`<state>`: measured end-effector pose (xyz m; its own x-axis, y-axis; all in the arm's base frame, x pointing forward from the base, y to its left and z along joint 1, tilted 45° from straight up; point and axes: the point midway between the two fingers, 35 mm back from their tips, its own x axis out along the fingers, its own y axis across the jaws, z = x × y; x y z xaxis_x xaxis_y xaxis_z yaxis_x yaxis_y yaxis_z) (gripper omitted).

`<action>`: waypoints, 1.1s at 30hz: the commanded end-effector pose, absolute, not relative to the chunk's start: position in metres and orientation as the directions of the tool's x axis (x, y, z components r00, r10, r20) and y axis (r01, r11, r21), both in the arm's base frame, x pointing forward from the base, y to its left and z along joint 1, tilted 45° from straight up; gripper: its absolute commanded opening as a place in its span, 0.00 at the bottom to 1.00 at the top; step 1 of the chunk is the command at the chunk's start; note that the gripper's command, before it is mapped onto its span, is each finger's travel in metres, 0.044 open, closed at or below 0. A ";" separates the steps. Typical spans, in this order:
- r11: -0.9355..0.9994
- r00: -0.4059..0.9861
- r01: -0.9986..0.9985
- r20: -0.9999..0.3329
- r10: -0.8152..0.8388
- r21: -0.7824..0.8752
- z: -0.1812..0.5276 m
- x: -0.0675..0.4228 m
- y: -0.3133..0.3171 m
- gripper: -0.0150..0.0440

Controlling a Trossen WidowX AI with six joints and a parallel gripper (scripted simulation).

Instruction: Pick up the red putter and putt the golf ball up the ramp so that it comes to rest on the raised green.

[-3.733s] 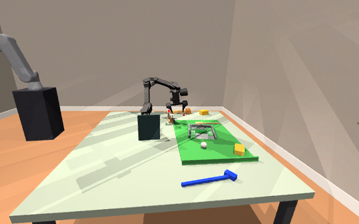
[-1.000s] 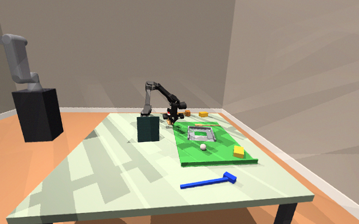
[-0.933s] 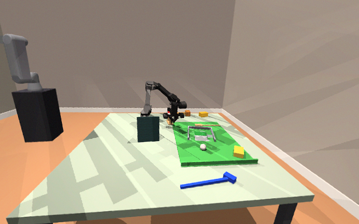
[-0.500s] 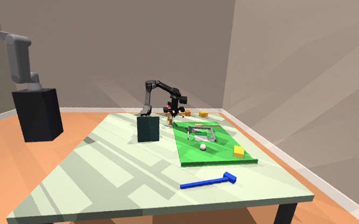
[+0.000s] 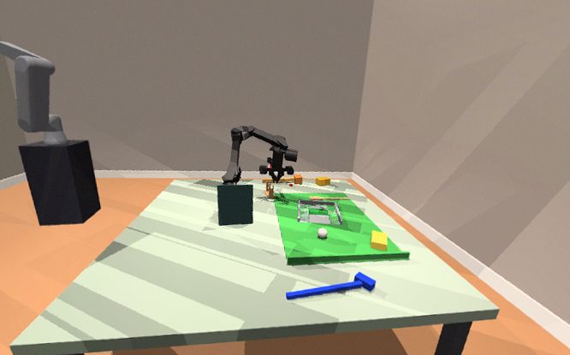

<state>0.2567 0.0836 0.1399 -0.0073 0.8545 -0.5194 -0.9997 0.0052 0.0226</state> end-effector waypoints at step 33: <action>0.638 0.075 -0.497 -0.703 0.707 0.588 -0.001 0.285 -0.111 0.25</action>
